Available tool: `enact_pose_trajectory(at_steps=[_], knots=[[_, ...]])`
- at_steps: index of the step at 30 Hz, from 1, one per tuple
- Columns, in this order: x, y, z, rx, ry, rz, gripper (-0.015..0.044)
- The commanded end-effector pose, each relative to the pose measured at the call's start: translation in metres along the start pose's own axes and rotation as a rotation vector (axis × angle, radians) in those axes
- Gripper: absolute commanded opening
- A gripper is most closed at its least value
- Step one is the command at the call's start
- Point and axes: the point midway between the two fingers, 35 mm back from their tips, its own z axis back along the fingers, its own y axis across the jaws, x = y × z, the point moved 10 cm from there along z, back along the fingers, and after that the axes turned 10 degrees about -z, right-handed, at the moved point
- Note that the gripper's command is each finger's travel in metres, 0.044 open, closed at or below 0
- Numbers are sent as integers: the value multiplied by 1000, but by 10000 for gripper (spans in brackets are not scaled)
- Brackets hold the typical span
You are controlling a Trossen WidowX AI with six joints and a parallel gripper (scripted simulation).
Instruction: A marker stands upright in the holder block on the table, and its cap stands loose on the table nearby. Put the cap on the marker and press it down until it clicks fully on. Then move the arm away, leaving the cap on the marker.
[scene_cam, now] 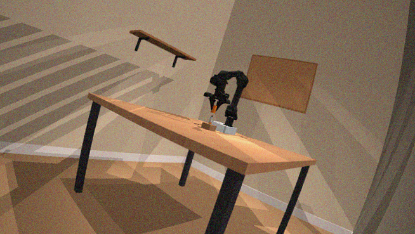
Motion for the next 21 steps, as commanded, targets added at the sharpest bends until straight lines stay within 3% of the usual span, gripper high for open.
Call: enact_pose_trajectory(at_steps=[1, 21], knots=[[-7, 4, 0, 8, 3, 3, 0], [-6, 3, -23, 8, 3, 3, 0]])
